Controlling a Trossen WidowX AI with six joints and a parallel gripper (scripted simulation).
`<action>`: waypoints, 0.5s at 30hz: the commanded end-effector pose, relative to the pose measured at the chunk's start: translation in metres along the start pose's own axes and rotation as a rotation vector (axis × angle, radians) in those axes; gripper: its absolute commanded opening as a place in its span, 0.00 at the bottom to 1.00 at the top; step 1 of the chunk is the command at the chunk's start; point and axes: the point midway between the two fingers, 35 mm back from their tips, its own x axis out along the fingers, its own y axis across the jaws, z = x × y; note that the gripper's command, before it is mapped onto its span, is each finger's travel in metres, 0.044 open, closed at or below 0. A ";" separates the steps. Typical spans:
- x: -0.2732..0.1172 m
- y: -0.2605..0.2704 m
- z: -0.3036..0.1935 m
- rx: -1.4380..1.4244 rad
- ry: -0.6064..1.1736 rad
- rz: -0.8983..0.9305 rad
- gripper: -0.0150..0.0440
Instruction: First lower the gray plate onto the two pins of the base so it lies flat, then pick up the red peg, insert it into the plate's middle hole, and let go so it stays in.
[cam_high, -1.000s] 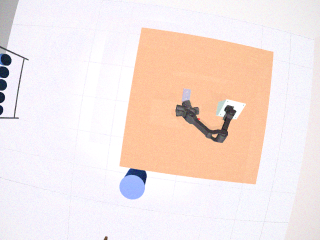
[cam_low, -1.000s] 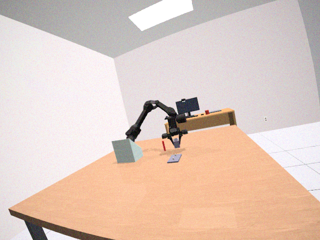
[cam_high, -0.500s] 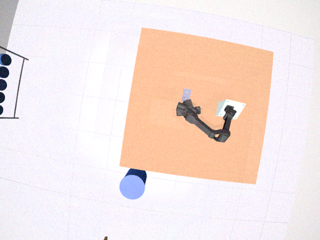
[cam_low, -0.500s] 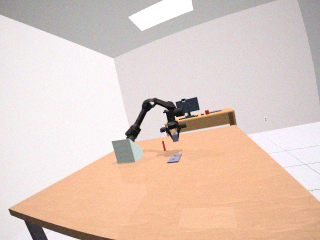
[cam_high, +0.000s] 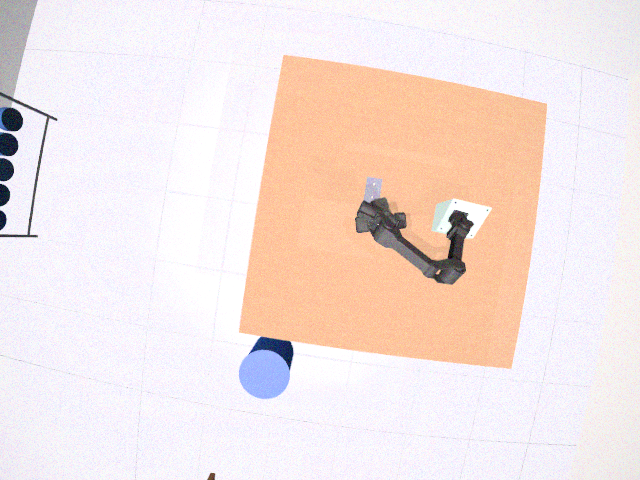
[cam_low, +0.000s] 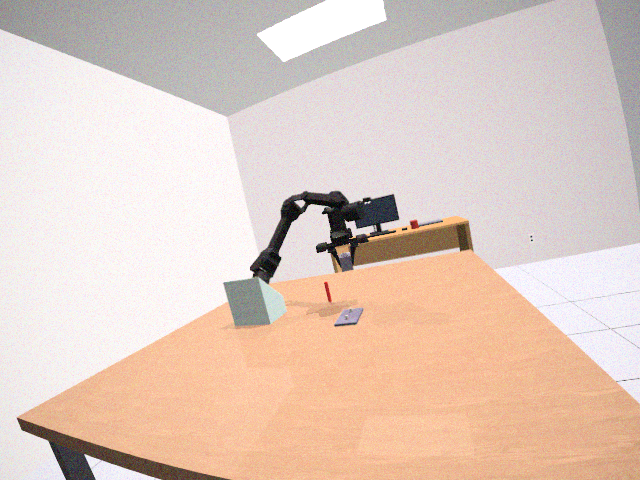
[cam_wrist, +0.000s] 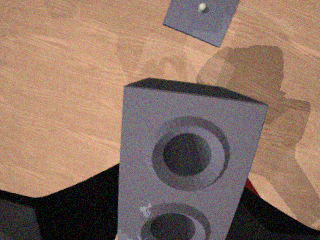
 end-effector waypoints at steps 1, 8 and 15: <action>-0.006 0.001 0.000 -0.010 -0.006 0.004 0.25; 0.002 0.002 0.019 0.021 -0.007 0.004 0.25; 0.012 0.002 0.039 0.056 -0.009 0.005 0.25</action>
